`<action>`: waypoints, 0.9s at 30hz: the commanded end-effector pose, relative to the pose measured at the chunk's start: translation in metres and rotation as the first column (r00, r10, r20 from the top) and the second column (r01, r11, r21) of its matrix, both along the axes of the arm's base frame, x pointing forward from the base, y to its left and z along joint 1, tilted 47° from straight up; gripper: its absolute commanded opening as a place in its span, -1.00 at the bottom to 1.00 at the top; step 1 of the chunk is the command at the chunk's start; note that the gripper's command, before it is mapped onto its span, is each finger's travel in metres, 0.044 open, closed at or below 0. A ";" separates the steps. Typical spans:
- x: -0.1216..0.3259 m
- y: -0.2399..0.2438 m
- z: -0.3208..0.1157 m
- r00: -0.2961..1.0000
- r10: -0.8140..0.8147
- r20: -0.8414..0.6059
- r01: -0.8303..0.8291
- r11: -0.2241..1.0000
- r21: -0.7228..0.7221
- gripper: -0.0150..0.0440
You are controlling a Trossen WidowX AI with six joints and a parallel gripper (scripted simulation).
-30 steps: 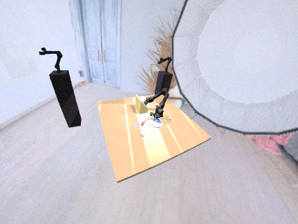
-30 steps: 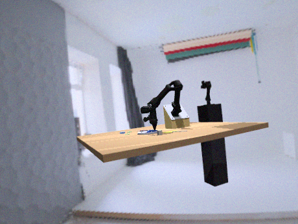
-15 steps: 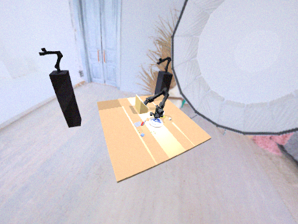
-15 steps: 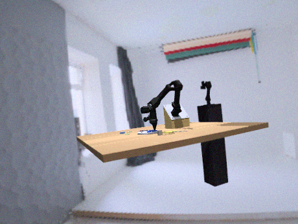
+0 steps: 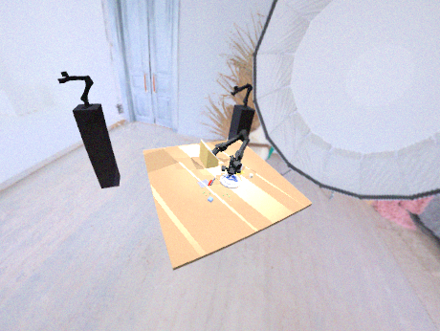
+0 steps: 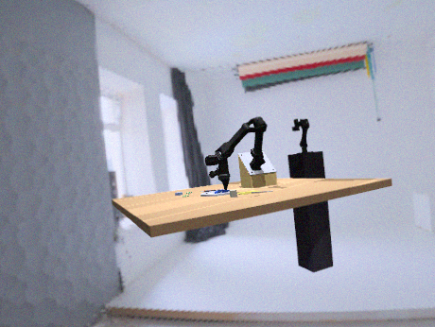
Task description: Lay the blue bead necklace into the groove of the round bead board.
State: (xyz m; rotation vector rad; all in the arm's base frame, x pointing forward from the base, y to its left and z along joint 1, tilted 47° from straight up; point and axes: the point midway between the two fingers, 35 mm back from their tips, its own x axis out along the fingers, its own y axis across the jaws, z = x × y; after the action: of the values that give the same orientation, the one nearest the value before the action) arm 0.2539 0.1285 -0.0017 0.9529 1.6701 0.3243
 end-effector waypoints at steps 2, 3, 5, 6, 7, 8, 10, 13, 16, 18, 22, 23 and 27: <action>0.000 0.000 0.000 1.000 0.001 0.000 -0.001 1.000 0.000 -0.49; 0.000 0.000 0.001 1.000 0.001 0.000 -0.001 1.000 0.000 -0.49; 0.000 -0.003 0.003 1.000 -0.001 -0.004 0.001 1.000 0.002 -0.49; -0.001 -0.004 0.004 1.000 -0.001 -0.005 0.001 1.000 0.003 -0.49; -0.001 -0.004 0.004 1.000 -0.001 -0.005 0.001 1.000 0.004 -0.49; -0.001 -0.004 0.004 1.000 -0.001 -0.005 0.001 1.000 0.004 -0.49; -0.002 -0.005 0.004 1.000 -0.001 -0.006 0.001 1.000 0.004 -0.49; -0.010 -0.007 0.002 1.000 -0.001 -0.006 0.001 1.000 0.004 -0.49; -0.014 -0.009 0.000 1.000 -0.001 -0.006 0.001 1.000 0.003 -0.49; -0.014 -0.008 0.000 1.000 -0.001 -0.006 0.001 1.000 0.003 -0.49; -0.014 -0.005 -0.003 1.000 -0.001 -0.006 0.001 1.000 0.004 -0.49; -0.014 -0.004 -0.004 1.000 -0.001 -0.006 0.001 1.000 0.004 -0.49; -0.013 -0.005 -0.003 1.000 0.000 -0.001 0.000 1.000 0.000 -0.40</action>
State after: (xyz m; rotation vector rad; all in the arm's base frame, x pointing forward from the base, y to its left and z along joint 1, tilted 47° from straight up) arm 0.2410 0.1239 -0.0052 0.9545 1.6710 0.3223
